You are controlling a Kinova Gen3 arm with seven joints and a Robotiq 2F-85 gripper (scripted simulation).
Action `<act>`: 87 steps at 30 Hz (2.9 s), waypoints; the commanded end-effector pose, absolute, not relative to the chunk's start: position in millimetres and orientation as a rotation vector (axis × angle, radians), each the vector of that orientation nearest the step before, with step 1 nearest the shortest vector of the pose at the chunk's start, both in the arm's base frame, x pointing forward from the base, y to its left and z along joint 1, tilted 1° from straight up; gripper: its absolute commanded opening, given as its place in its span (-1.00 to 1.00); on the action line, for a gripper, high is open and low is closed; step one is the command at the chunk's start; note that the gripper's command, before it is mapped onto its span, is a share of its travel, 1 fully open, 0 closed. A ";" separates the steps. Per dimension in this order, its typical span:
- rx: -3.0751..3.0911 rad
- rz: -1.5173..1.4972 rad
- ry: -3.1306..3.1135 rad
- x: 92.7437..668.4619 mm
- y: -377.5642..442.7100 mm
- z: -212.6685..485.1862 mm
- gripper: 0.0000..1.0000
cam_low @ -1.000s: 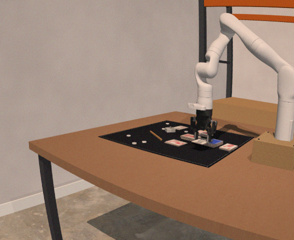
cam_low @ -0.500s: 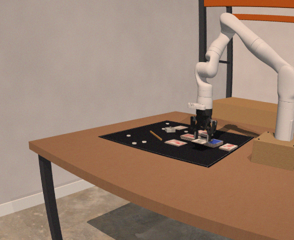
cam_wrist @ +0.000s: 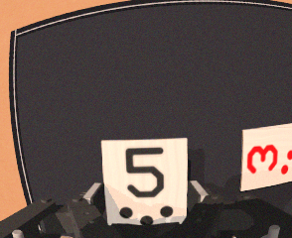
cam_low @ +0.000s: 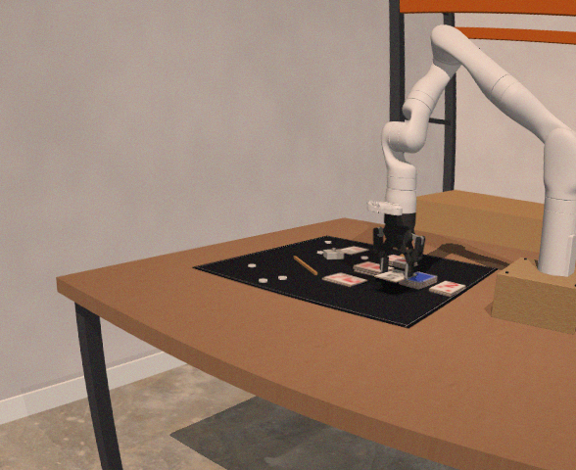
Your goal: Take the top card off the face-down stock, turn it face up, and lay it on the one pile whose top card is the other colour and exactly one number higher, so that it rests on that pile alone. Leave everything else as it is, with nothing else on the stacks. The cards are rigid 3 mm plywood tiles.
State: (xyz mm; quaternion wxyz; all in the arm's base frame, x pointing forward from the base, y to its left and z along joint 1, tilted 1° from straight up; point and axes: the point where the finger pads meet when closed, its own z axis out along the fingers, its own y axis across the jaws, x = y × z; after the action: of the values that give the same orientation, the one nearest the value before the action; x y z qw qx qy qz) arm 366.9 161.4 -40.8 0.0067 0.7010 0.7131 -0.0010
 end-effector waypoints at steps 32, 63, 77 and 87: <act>2.821 0.008 1.350 434.5 114.5 -32.8 0.43; 3.125 0.015 0.188 508.6 62.4 -24.8 0.43; 3.130 0.016 0.075 515.5 57.5 -24.0 0.43; 3.130 0.016 0.074 515.5 57.5 -24.0 0.43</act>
State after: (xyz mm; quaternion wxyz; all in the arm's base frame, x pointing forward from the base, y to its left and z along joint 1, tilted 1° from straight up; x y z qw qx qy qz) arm 514.8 57.3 -25.0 0.0054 0.9997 0.0236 0.0041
